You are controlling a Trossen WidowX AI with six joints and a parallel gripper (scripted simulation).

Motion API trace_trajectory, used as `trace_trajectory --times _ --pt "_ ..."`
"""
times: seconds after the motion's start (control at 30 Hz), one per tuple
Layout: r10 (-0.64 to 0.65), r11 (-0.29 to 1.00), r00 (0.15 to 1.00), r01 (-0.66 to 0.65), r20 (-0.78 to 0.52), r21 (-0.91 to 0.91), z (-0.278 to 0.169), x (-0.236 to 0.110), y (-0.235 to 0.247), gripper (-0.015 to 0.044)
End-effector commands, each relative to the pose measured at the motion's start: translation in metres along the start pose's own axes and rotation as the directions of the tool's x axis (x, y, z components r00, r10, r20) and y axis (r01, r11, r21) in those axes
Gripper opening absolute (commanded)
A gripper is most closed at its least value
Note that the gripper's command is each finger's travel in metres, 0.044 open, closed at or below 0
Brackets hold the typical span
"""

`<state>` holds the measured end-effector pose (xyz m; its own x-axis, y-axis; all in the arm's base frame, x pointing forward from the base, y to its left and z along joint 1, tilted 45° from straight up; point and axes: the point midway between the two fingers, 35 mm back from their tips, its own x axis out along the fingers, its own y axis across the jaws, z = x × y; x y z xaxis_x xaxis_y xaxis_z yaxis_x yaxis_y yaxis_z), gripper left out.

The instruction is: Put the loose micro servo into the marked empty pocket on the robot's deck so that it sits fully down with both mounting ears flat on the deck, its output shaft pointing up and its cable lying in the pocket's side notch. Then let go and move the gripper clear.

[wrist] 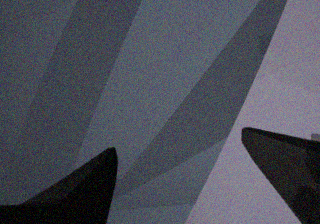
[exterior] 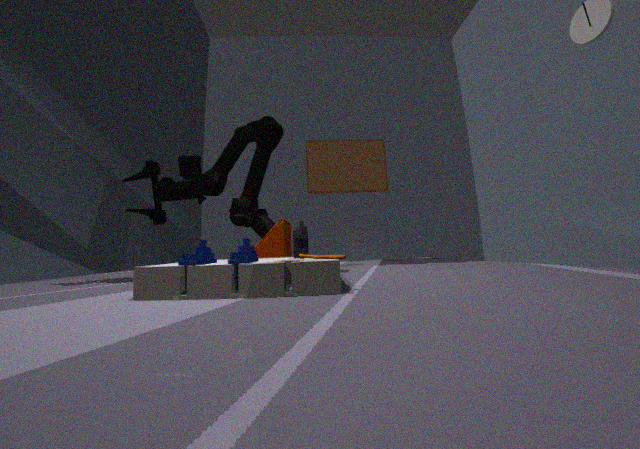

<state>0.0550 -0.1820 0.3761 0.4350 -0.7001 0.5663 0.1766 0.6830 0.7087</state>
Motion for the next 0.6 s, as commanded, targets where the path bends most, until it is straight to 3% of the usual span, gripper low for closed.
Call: trace_trajectory --times 0.0,0.57 --pt "-0.002 1.0 1.0 0.002 -0.001 0.003 0.0 0.0 0.0 0.0426" --pt "-0.164 0.958 0.971 0.199 -0.173 0.208 -0.043 0.035 -0.045 0.044"
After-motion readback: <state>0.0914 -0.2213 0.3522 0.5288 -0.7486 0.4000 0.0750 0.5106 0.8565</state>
